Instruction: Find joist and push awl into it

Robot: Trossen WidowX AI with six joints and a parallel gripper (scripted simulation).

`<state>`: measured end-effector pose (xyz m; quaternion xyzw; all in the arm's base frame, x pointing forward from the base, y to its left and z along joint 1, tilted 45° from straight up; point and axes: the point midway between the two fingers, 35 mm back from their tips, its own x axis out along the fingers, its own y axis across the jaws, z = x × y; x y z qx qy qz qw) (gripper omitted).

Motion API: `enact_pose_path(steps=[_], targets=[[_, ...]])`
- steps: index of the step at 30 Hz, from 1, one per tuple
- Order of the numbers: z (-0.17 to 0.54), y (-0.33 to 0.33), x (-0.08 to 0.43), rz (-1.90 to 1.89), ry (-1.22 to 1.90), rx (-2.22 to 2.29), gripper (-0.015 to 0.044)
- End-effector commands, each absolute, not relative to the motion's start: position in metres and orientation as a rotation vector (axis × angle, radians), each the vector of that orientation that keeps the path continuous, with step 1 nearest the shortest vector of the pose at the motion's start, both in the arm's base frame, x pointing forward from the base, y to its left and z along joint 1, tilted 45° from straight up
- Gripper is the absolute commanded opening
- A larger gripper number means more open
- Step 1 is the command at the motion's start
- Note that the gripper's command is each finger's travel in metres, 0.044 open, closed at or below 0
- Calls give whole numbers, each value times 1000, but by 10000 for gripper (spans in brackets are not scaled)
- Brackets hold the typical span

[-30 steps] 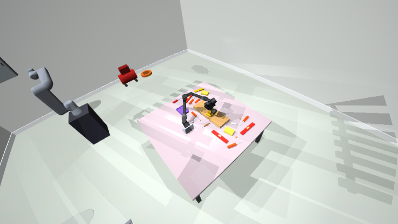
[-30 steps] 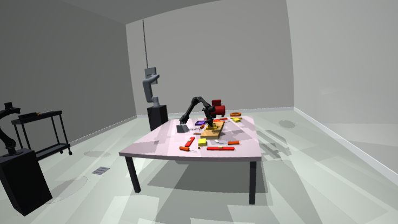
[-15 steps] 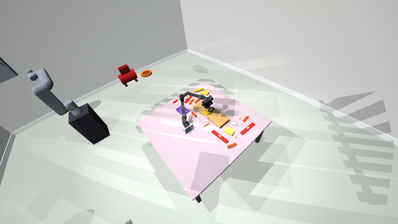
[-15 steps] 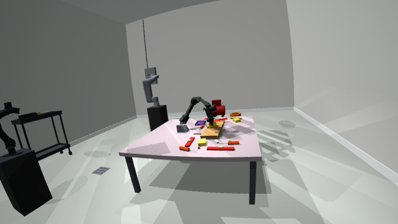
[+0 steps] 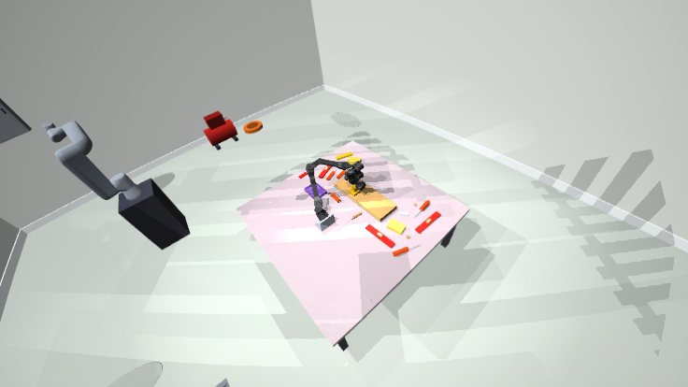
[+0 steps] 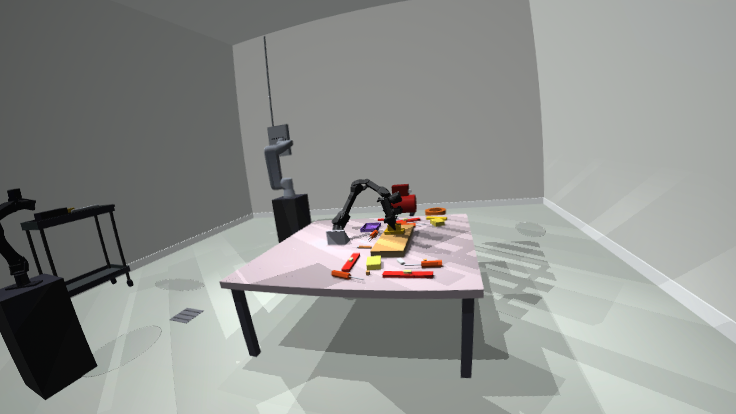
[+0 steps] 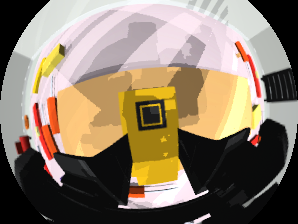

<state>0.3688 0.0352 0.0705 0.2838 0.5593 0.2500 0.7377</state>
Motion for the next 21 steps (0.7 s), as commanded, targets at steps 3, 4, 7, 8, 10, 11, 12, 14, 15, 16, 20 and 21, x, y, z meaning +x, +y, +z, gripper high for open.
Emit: enact_pose_path(steps=[3, 4, 7, 8, 10, 11, 12, 14, 15, 16, 20, 21], targets=[[85, 51, 368, 559, 1225, 625, 0], [88, 54, 367, 559, 1225, 625, 0], [94, 60, 367, 559, 1225, 626, 0], [97, 63, 367, 559, 1225, 626, 0], [101, 67, 366, 560, 1225, 626, 0], [104, 70, 366, 560, 1225, 626, 0], [106, 72, 366, 560, 1225, 626, 0], [110, 76, 366, 560, 1225, 627, 0], [113, 79, 366, 560, 1225, 627, 0], [115, 81, 365, 560, 1225, 627, 0], [124, 90, 365, 561, 1224, 627, 0], [126, 92, 364, 561, 1224, 627, 0]])
